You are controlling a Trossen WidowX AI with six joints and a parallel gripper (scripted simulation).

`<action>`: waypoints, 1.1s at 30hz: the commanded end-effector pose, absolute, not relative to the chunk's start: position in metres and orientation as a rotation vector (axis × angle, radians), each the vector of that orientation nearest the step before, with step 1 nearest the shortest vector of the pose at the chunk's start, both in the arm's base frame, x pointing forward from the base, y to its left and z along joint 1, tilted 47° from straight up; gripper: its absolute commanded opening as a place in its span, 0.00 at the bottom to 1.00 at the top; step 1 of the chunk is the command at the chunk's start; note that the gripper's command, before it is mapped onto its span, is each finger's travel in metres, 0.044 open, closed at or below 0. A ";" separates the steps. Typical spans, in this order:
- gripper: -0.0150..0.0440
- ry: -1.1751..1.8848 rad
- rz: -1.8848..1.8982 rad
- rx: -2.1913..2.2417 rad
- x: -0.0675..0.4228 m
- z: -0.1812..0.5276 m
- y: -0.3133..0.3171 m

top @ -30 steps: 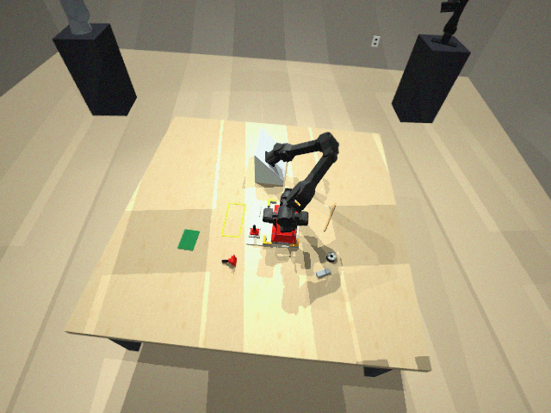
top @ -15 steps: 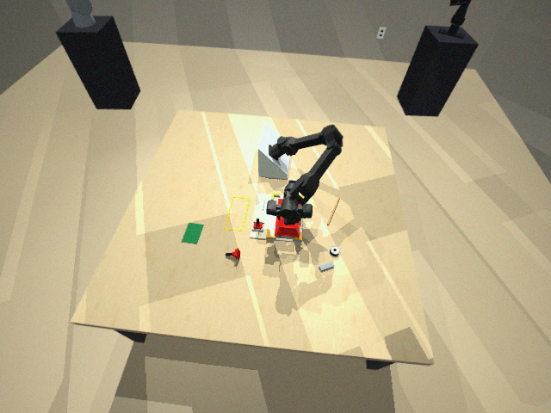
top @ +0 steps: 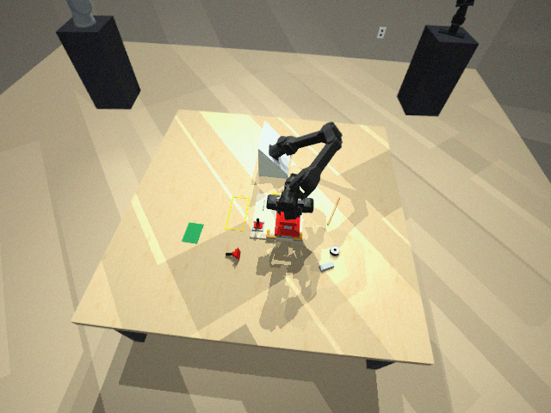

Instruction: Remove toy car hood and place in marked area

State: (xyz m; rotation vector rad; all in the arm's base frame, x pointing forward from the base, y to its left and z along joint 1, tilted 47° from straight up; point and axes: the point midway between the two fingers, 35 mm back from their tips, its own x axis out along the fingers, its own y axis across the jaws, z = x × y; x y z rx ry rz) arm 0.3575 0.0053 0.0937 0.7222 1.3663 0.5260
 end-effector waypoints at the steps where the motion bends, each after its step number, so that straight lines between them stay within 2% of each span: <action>1: 0.25 1.364 0.526 0.713 0.355 0.104 -0.005; 4: 0.25 1.361 0.520 0.721 0.357 0.097 -0.006; 16: 0.25 1.368 0.493 0.701 0.348 0.035 -0.072; 33: 0.25 1.372 0.505 0.701 0.299 -0.051 -0.149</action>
